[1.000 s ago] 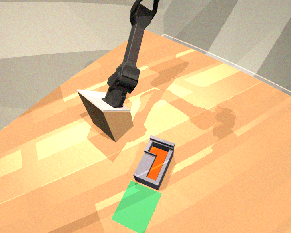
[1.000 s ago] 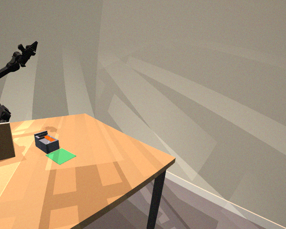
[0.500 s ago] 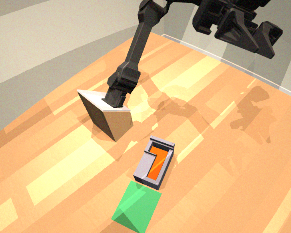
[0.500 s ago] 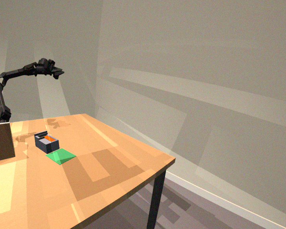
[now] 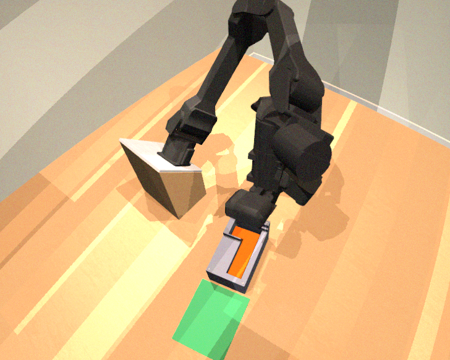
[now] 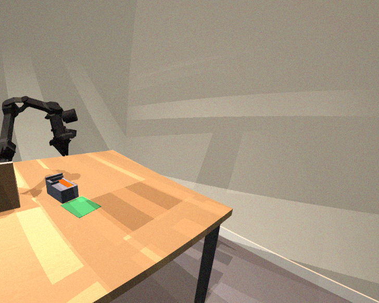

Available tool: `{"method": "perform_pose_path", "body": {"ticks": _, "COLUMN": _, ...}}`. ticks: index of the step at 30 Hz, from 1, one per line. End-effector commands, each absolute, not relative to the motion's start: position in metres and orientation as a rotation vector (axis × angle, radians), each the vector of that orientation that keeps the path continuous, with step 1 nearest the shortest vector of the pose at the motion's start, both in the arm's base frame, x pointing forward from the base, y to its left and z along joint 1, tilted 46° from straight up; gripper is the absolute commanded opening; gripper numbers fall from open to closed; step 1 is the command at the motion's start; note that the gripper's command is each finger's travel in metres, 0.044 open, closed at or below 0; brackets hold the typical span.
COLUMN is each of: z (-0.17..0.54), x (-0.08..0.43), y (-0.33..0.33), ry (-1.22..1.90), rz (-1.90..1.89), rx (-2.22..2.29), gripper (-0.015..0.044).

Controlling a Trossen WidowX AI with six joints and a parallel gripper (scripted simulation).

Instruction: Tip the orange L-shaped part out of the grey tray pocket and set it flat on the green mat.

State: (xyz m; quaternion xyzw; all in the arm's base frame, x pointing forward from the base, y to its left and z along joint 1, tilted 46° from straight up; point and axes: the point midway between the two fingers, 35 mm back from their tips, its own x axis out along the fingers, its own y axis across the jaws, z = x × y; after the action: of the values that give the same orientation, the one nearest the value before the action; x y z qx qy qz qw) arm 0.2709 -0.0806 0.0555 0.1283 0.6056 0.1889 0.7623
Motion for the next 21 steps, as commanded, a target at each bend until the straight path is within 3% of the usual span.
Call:
{"method": "perform_pose_path", "body": {"ticks": 1, "z": 0.039, "x": 0.228, "y": -0.032, "ry": 1.325, "rz": 0.752, "rx": 0.419, "gripper": 0.0180}}
{"method": "perform_pose_path", "body": {"ticks": 21, "z": -0.013, "x": 0.230, "y": 0.024, "ry": 1.320, "rz": 0.770, "rx": 0.430, "gripper": 0.0180}}
